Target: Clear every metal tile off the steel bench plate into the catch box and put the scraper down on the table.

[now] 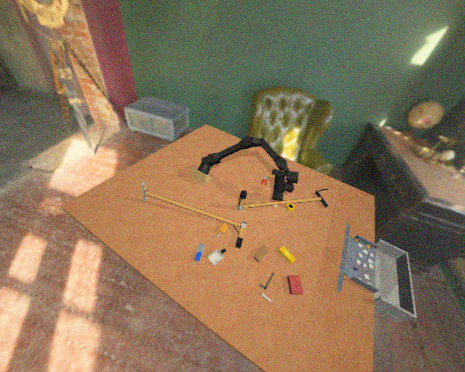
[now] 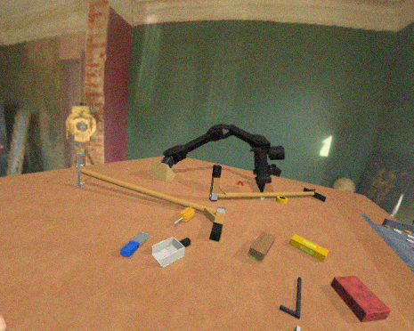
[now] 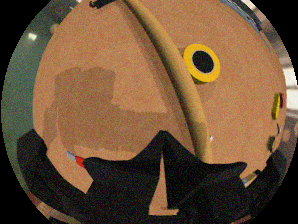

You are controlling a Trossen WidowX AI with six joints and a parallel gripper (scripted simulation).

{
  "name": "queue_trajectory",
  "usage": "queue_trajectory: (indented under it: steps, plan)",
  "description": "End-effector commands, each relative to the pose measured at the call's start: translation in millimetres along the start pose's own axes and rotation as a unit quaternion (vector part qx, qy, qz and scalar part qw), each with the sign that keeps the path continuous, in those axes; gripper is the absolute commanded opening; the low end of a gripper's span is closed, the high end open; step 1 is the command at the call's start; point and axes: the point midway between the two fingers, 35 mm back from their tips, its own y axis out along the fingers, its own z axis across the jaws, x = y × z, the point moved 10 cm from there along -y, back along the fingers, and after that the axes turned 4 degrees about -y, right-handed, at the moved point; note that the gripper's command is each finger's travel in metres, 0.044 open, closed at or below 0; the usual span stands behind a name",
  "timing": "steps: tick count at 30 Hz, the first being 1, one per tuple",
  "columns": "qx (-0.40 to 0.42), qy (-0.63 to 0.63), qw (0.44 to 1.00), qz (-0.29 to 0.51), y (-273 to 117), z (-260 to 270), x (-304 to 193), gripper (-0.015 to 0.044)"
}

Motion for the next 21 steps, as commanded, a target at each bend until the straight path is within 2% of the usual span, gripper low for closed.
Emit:
queue_trajectory:
  steps: [1, 21]
  plan:
    - [0.001, -0.001, 1.000, 0.002, 3, -6, 2, 0.0000]
    - [0.000, -0.001, 1.000, 0.002, 5, -23, 11, 0.0000]
